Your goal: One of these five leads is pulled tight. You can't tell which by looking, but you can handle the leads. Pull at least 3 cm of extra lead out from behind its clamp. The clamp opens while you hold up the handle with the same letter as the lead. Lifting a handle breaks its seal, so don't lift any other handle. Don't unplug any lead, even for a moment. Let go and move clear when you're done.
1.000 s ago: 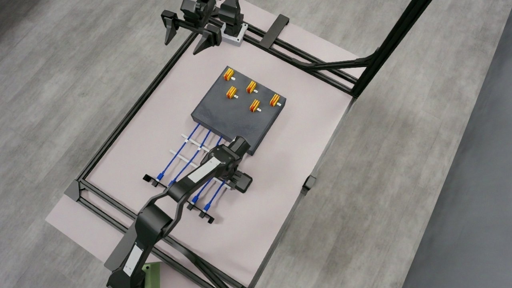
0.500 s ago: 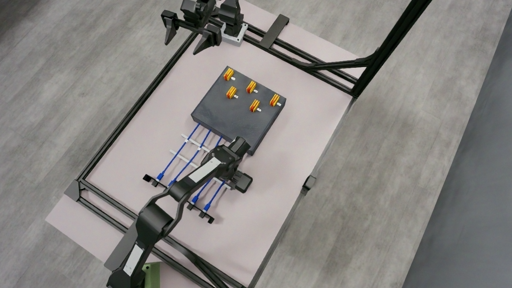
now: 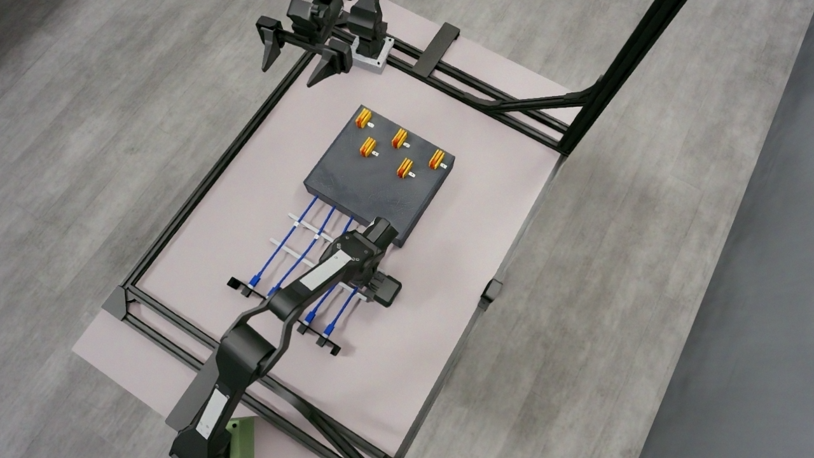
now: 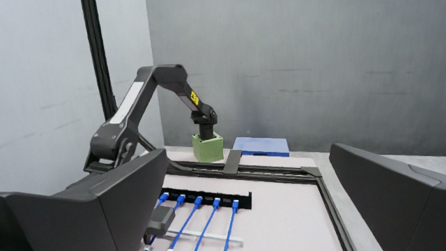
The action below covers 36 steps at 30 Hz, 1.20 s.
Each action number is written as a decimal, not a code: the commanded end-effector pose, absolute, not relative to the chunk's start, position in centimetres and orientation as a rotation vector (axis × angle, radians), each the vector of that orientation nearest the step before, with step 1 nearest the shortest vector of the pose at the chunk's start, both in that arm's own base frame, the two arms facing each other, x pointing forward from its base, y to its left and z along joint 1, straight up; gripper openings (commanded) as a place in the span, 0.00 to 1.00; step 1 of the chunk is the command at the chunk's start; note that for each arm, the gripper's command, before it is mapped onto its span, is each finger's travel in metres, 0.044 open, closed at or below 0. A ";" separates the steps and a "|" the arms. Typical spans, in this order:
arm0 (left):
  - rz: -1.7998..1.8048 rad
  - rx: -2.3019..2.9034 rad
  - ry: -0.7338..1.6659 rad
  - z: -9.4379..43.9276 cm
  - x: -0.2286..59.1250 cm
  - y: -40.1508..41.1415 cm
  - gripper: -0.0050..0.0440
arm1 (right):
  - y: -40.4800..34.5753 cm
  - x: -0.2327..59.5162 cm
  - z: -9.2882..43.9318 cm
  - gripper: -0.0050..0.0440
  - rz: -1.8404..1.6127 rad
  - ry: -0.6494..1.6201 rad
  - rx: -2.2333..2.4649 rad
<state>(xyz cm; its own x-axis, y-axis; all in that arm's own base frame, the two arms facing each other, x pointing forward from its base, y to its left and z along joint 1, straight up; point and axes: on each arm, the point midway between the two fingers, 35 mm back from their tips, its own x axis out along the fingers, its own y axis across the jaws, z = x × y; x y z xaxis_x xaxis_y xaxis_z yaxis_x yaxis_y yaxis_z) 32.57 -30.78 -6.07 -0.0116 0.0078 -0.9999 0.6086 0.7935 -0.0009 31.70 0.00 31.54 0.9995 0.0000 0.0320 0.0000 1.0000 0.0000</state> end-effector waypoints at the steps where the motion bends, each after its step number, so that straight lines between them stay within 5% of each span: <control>1: -0.509 0.509 1.510 -5.7 32.9 -31.0 0.53 | 0.0 31.6 32.3 1.00 0.000 -0.049 0.000; 32: -0.509 0.509 1.510 -5.7 32.9 -31.0 0.53 | 0.0 31.6 32.3 1.00 0.000 -0.049 0.000; 33: -0.518 0.505 1.496 -5.0 33.0 -31.2 0.00 | 0.0 31.6 32.3 1.00 0.000 -0.049 0.000; 36: -0.518 0.505 1.496 -5.0 33.0 -31.2 0.00 | 0.0 31.6 32.3 1.00 0.000 -0.049 0.000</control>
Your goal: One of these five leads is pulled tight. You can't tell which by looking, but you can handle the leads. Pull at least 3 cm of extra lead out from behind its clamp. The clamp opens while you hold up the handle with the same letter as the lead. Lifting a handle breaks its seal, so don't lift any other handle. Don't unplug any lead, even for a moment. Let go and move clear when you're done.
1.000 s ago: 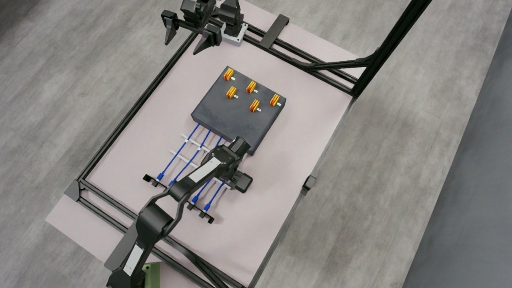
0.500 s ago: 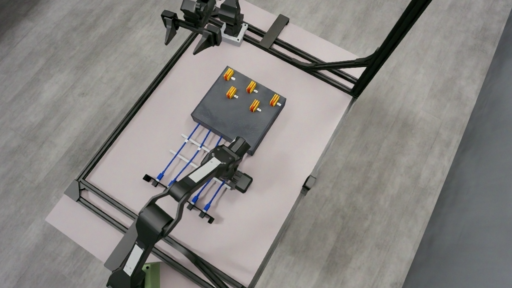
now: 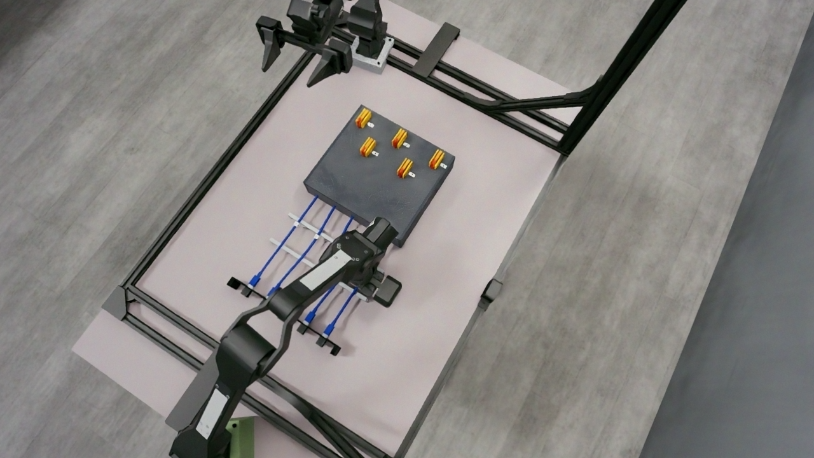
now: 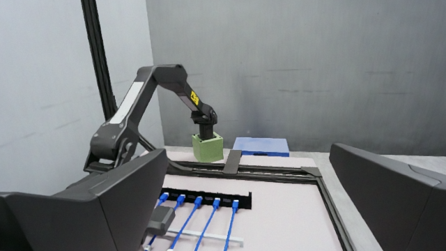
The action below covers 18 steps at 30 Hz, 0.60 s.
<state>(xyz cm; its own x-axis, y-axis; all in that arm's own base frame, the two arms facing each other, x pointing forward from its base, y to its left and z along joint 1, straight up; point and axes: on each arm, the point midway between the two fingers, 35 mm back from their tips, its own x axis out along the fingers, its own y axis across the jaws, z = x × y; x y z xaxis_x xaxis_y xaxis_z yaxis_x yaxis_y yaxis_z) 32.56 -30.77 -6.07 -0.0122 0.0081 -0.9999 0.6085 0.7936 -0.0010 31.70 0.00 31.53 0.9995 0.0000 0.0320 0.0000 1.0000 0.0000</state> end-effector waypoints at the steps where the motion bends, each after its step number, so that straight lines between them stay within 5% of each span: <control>1: -0.518 0.505 1.496 -5.0 33.0 -31.2 0.00 | 0.0 31.6 32.3 1.00 0.000 -0.049 0.000; 18: -0.516 0.506 1.497 -3.0 33.0 -31.1 0.00 | 0.0 31.6 32.3 1.00 0.000 -0.049 0.000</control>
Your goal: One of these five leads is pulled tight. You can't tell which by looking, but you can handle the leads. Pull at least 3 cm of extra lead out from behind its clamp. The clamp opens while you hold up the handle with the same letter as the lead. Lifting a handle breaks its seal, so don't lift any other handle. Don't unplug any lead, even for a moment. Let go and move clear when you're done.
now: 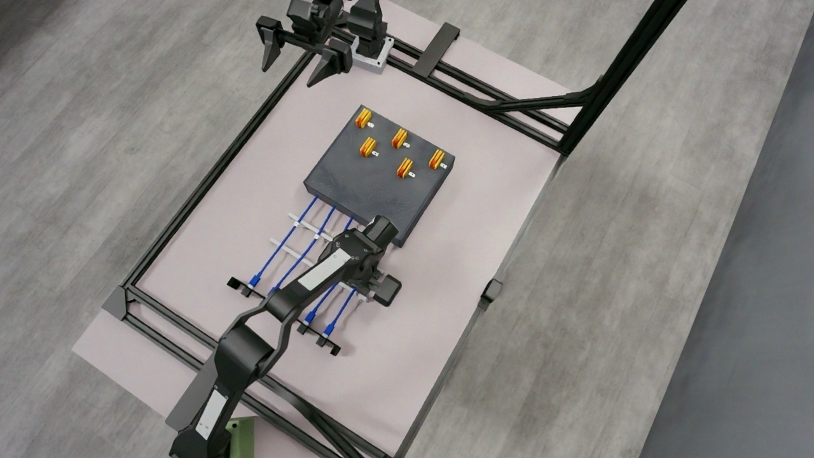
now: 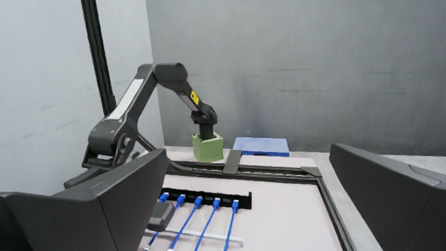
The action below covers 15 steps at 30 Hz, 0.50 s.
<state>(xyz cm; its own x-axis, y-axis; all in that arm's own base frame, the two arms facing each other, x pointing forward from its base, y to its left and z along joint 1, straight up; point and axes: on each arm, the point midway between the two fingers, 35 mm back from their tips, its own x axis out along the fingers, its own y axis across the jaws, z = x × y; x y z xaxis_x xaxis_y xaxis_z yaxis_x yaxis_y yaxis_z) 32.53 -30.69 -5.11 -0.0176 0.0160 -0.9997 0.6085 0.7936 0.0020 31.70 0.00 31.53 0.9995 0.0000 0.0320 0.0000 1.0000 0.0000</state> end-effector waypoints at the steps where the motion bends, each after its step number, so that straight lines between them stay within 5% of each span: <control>1: -0.516 0.506 1.497 -3.0 33.0 -31.1 0.00 | 0.0 31.6 32.3 1.00 0.000 -0.049 0.000; 15: -0.513 0.511 1.507 -1.8 32.9 -31.0 0.00 | 0.0 31.6 32.3 1.00 0.000 -0.049 0.000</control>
<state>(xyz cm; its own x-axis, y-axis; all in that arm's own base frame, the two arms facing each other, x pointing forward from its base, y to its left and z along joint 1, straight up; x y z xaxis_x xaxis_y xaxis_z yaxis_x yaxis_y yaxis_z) 32.42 -30.59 -4.32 -0.0271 0.0250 -0.9993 0.6085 0.7936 0.0033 31.70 0.00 31.53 0.9995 0.0000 0.0320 0.0000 1.0000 0.0000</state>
